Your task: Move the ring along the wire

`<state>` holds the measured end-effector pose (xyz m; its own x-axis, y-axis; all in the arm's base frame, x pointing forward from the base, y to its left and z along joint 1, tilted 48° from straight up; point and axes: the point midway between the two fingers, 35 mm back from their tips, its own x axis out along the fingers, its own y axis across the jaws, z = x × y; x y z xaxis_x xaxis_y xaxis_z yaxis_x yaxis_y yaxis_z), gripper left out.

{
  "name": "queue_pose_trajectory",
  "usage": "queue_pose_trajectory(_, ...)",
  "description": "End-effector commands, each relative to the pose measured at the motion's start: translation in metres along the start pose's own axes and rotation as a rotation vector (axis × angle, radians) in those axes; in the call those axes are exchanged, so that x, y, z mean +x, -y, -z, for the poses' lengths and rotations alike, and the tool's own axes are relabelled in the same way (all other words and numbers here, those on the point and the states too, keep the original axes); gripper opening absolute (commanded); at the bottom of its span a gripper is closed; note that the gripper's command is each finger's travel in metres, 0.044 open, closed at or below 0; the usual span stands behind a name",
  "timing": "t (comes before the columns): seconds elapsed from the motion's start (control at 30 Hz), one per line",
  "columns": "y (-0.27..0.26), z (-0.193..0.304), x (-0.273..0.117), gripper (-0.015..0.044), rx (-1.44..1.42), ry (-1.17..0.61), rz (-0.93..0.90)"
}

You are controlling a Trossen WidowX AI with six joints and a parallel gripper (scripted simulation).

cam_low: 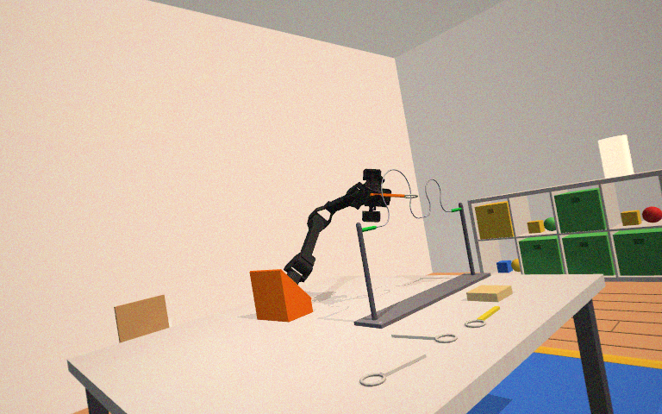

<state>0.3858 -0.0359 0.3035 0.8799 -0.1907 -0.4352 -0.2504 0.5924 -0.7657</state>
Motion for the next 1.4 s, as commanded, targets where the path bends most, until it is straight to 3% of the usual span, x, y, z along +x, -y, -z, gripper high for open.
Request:
queue_pose_trajectory(0.0,0.003,-0.001,-0.001,-0.015,0.039,0.008,-0.012)
queue_pose_trajectory(1.37,-0.008,-0.003,0.0,-0.015,0.355,0.048,-0.188)
